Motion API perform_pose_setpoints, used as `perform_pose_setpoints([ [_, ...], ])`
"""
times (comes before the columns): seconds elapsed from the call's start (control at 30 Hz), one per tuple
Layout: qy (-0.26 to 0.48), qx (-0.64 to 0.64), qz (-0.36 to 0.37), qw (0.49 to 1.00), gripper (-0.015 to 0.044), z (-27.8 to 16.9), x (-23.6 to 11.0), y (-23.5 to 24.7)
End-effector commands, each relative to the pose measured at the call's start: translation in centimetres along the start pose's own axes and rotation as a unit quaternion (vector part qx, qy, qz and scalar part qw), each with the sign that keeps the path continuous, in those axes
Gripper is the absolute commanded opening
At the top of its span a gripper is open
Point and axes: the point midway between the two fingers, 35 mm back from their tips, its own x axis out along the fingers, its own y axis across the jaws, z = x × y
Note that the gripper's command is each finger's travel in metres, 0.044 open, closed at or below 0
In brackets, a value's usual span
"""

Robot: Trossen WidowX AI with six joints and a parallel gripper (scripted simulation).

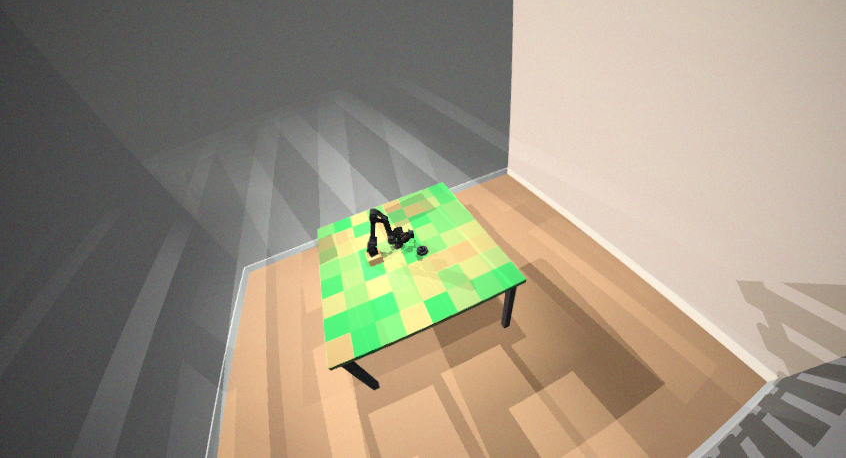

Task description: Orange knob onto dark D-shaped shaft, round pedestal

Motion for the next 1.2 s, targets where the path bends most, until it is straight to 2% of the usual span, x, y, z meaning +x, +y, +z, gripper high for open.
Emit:
perform_pose_setpoints([
  [0.0,-0.002,-0.004,0.001,1.000,0.0440,2.3,-0.5,0.2],
  [0.17,-0.001,-0.004,0.001,1.000,0.0440,3.9,-0.9,0.5],
  [0.23,0.022,0.008,-0.001,1.000,0.0440,3.7,-0.4,0.0],
  [0.37,0.167,0.059,-0.008,0.984,0.0440,2.6,2.0,-1.9],
  [0.47,0.290,0.076,-0.007,0.954,0.0440,2.4,3.0,-2.1],
  [0.6,0.454,0.062,-0.004,0.889,0.0440,3.6,2.6,-1.1],
  [0.73,0.598,0.009,-0.003,0.801,0.0440,6.4,0.4,0.3],
  [0.8,0.621,-0.004,-0.003,0.784,0.0440,7.1,-0.1,0.5],
  [1.17,0.621,-0.004,-0.003,0.784,0.0440,7.1,-0.1,0.5],
])
